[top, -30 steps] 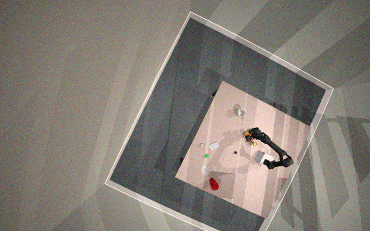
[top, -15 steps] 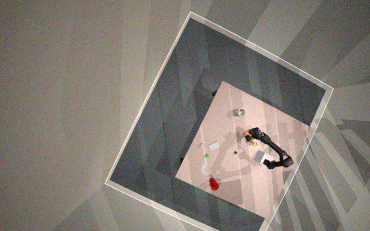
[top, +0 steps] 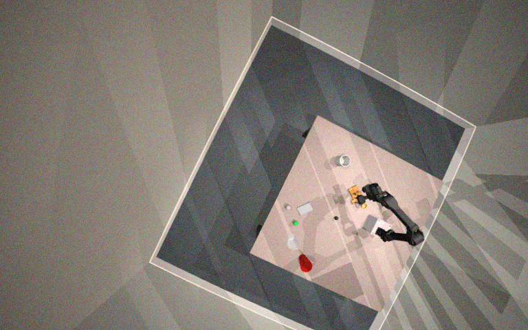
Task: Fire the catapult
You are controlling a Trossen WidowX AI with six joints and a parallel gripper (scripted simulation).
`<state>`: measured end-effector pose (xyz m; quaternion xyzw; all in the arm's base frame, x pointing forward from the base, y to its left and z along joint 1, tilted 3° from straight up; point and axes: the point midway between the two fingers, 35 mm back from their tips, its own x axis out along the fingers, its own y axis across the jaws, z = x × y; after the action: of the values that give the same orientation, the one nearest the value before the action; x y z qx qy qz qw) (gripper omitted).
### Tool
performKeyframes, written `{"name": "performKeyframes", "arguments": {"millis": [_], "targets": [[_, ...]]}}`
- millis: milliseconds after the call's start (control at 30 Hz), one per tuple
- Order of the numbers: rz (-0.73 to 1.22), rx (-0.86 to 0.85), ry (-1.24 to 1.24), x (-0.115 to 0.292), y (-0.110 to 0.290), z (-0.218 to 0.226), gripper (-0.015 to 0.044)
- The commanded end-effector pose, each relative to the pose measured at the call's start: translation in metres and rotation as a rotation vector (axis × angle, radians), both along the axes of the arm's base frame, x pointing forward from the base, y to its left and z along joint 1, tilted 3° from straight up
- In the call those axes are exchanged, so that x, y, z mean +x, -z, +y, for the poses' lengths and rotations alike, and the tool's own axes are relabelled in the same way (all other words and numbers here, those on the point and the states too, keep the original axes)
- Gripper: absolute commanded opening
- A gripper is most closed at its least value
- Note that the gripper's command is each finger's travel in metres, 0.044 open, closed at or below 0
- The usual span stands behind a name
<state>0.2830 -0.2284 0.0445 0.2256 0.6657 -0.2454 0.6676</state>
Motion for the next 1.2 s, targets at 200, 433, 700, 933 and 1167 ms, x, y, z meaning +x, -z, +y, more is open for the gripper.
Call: {"name": "performKeyframes", "arguments": {"millis": [200, 433, 700, 933, 1167], "targets": [[0.020, 0.022, 0.002, -0.009, 0.040, 0.006, 0.0440], [0.020, 0.022, 0.002, -0.009, 0.043, 0.006, 0.0440], [0.020, 0.022, 0.002, -0.009, 0.056, 0.005, 0.0440], [0.020, 0.022, 0.002, -0.009, 0.067, 0.005, 0.0440], [0.020, 0.022, 0.002, -0.009, 0.078, 0.005, 0.0440]]}}
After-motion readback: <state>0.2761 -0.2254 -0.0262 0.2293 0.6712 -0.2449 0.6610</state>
